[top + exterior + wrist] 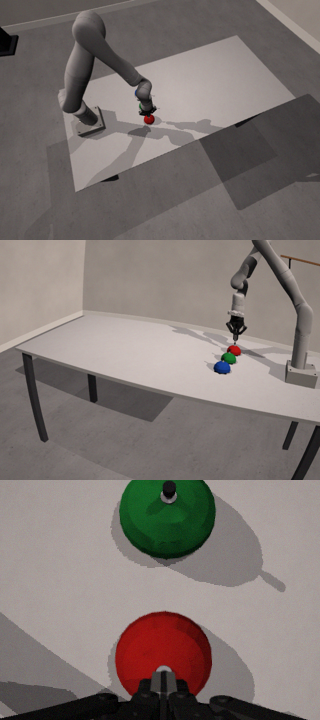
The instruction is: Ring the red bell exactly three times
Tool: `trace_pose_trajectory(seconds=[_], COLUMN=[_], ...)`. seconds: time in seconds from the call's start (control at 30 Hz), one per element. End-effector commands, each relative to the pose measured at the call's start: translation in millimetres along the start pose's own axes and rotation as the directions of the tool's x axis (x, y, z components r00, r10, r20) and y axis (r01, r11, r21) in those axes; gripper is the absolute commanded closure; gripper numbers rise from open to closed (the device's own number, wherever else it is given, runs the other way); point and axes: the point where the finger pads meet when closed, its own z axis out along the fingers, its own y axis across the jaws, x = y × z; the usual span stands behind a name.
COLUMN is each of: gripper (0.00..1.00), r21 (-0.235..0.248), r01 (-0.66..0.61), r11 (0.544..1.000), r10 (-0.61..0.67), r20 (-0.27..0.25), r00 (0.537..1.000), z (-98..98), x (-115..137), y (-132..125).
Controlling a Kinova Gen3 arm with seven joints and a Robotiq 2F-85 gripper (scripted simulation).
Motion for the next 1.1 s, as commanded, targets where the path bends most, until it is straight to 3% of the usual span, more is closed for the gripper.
trace_pose_trajectory(seconds=[0.0,1.07], gripper=[1.0,1.0], r21=[0.002,-0.001], r01=[0.0,0.0], r11=[1.0,1.0], r10=[0.0,0.0], r20=[-0.002,0.003], r00=[1.0,1.0], z=[-2.5,9.0], x=[1,0], y=[0,0])
